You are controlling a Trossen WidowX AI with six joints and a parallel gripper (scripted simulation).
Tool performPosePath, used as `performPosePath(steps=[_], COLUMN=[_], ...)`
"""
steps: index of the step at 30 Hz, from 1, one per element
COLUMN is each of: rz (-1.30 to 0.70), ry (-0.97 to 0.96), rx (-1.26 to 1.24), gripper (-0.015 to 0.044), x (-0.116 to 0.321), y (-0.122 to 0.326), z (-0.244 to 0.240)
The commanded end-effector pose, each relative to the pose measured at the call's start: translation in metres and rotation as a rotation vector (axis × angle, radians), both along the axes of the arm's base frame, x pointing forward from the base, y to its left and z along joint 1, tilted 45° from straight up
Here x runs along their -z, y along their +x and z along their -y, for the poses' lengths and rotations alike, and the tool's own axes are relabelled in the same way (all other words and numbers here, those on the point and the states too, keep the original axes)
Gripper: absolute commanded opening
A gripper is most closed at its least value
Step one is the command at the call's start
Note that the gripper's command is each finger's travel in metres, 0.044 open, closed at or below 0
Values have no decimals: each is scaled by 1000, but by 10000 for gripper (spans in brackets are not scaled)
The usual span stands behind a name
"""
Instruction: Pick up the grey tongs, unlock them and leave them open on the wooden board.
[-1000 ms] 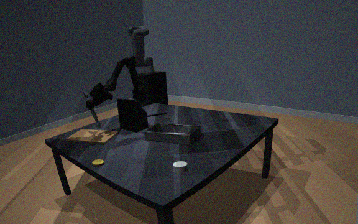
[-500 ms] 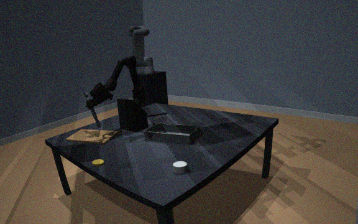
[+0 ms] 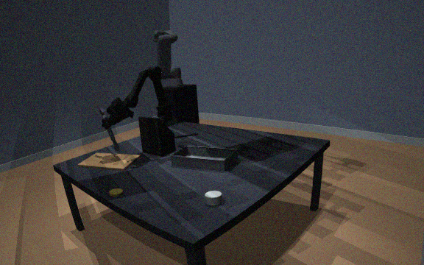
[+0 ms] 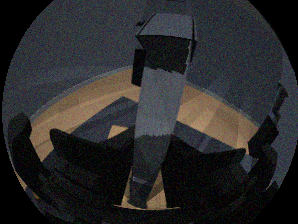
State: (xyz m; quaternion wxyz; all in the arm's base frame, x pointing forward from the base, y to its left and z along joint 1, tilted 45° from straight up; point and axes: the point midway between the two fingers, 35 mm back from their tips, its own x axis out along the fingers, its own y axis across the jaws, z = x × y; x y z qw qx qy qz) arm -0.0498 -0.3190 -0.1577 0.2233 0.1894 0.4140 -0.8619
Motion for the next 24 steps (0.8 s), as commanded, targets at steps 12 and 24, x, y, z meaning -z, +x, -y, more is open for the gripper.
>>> performPosePath(steps=[12, 24], rz=[85, 206], ry=[97, 233], rx=[78, 195], gripper=[-150, -150], x=[19, 39], y=[-9, -19], z=[7, 9])
